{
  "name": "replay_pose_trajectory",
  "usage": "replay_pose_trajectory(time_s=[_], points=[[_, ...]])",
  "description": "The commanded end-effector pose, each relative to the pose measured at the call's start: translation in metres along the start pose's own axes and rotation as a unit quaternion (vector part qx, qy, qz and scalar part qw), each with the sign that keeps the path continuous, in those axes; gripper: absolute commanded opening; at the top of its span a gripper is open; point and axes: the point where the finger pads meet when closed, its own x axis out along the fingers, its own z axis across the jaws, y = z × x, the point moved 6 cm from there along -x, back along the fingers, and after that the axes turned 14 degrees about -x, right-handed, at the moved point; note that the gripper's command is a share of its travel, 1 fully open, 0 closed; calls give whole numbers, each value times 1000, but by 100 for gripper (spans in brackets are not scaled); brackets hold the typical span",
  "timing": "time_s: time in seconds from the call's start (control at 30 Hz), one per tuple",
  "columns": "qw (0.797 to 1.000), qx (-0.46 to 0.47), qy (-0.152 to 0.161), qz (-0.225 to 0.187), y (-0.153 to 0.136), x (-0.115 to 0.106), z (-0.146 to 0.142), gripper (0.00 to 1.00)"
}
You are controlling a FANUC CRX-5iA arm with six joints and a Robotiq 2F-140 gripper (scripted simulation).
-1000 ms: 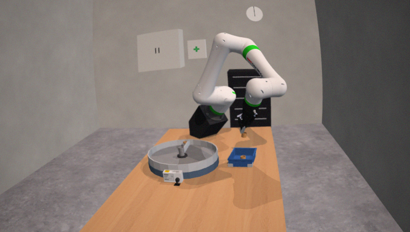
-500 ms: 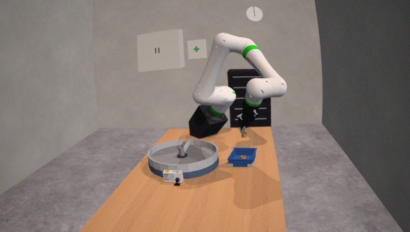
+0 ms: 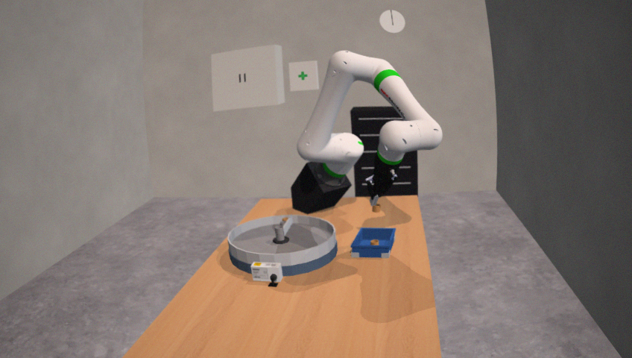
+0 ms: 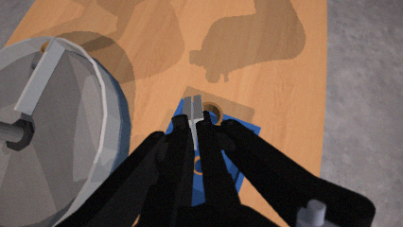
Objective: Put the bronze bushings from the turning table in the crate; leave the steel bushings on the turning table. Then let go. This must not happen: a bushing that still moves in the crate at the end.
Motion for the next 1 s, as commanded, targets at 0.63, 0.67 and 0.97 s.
replay_pose_trajectory(time_s=[0.63,0.67,0.97], points=[[1000,0,0,0,-35,43,-8,0],[1000,0,0,0,-39,47,-9,0],[1000,0,0,0,-51,62,-12,0]])
